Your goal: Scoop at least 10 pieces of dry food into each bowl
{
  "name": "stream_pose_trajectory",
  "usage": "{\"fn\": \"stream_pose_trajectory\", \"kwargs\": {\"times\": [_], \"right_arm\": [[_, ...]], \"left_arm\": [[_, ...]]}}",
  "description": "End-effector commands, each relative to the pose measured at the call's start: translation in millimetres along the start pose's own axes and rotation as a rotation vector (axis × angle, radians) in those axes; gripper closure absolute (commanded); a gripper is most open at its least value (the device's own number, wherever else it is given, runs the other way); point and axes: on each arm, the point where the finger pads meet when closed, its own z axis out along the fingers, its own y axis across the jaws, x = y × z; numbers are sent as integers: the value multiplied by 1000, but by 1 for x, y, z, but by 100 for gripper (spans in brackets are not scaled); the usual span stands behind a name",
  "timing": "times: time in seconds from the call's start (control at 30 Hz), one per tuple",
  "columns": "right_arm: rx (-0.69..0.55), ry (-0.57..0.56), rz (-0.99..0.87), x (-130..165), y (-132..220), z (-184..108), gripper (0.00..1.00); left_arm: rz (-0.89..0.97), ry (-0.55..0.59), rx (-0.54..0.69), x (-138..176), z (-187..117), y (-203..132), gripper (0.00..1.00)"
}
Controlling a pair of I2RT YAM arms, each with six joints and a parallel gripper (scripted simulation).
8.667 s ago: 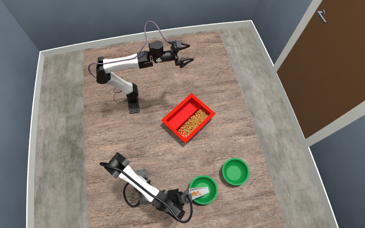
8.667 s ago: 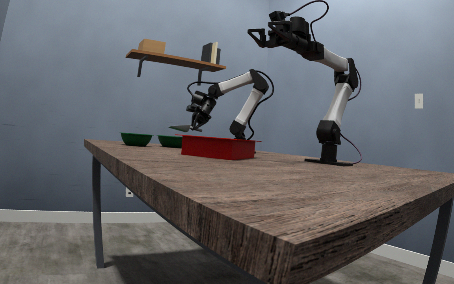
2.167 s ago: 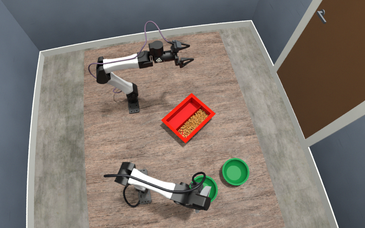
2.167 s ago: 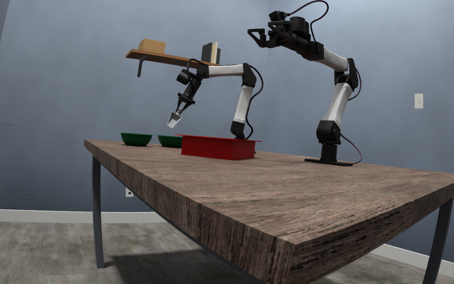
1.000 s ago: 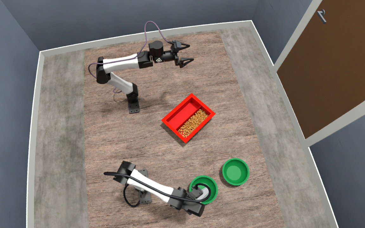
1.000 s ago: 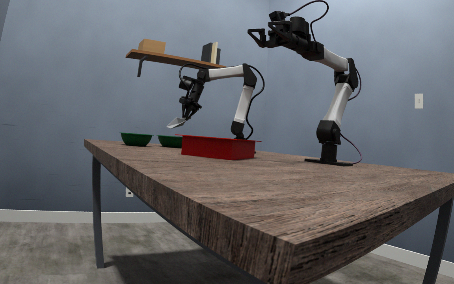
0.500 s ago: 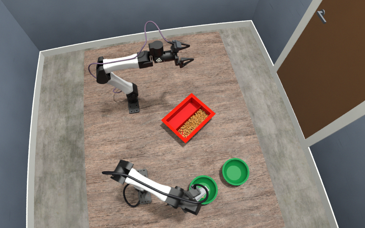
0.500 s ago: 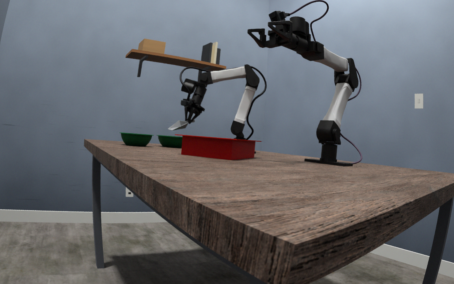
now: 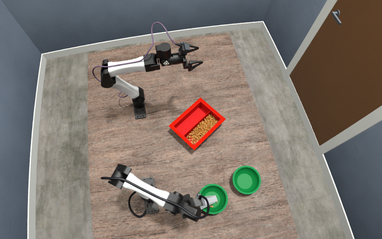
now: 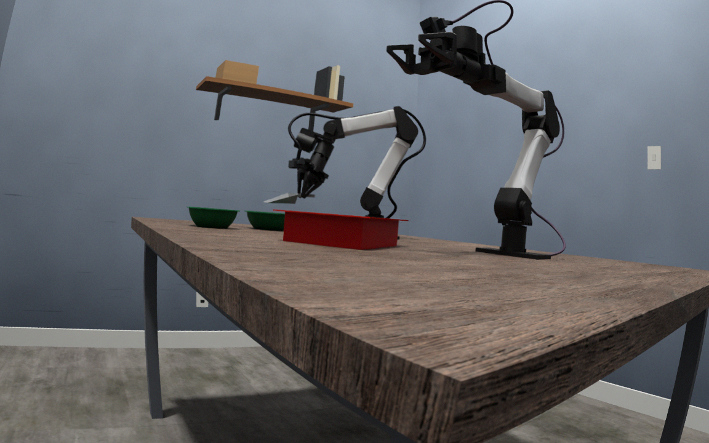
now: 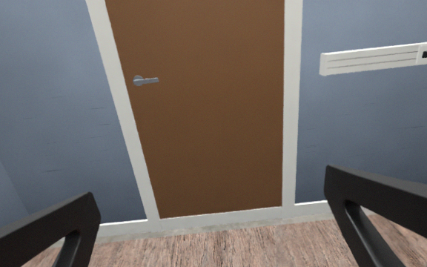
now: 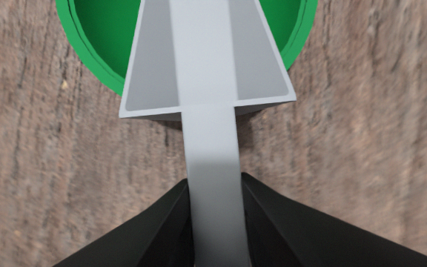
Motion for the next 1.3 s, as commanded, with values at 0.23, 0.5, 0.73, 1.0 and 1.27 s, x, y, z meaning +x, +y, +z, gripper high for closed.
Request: {"fn": "stream_pose_trajectory", "kwargs": {"times": [0.23, 0.5, 0.73, 1.0, 1.27], "right_arm": [[40, -93, 114, -13, -2, -6, 100], [-65, -163, 161, -1, -3, 9, 100], [-153, -269, 200, 3, -3, 16, 100], [-132, -300, 161, -11, -11, 5, 100], [-141, -295, 174, -13, -9, 5, 100]], "left_arm": [[-1, -26, 0, -11, -3, 0, 0], [-1, -26, 0, -11, -3, 0, 0], [-1, -26, 0, -11, -3, 0, 0], [-1, -26, 0, -11, -3, 0, 0], [-1, -26, 0, -11, -3, 0, 0]]}}
